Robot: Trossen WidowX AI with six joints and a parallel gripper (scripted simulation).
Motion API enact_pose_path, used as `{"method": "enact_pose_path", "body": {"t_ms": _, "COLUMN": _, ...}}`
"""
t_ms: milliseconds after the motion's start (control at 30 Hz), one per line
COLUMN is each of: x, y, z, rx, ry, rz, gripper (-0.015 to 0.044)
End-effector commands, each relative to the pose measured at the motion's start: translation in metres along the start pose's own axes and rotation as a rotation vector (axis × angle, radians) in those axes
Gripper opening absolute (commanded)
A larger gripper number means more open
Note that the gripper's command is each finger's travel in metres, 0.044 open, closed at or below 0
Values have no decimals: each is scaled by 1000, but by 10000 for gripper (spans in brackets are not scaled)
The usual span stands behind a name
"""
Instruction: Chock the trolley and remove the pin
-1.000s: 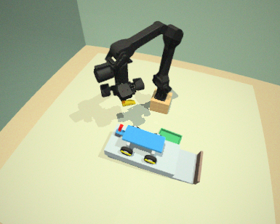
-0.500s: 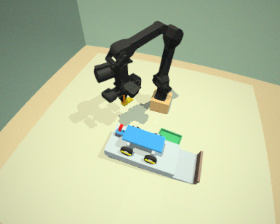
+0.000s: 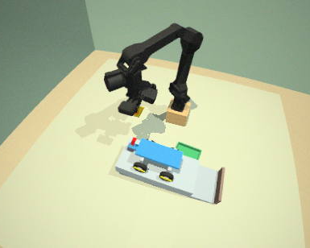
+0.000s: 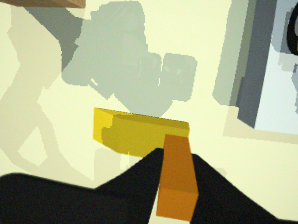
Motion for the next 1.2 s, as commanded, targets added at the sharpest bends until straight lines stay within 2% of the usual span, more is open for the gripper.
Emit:
{"method": "enact_pose_path", "body": {"t_ms": 0, "x": 0, "y": 0, "z": 0, "rx": -36, "ry": 3, "rz": 2, "gripper": 0}}
{"method": "enact_pose_path", "body": {"t_ms": 1167, "x": 8, "y": -46, "z": 104, "rx": -36, "ry": -7, "rz": -3, "gripper": 0}}
Point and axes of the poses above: the point midway between the two fingers, 35 mm back from their tips, its own x axis out along the fingers, its own y axis across the jaws, z = x × y, the point moved 1 cm from there along -x, back along the fingers, and after that the axes turned 13 degrees about -x, right-handed, at the moved point
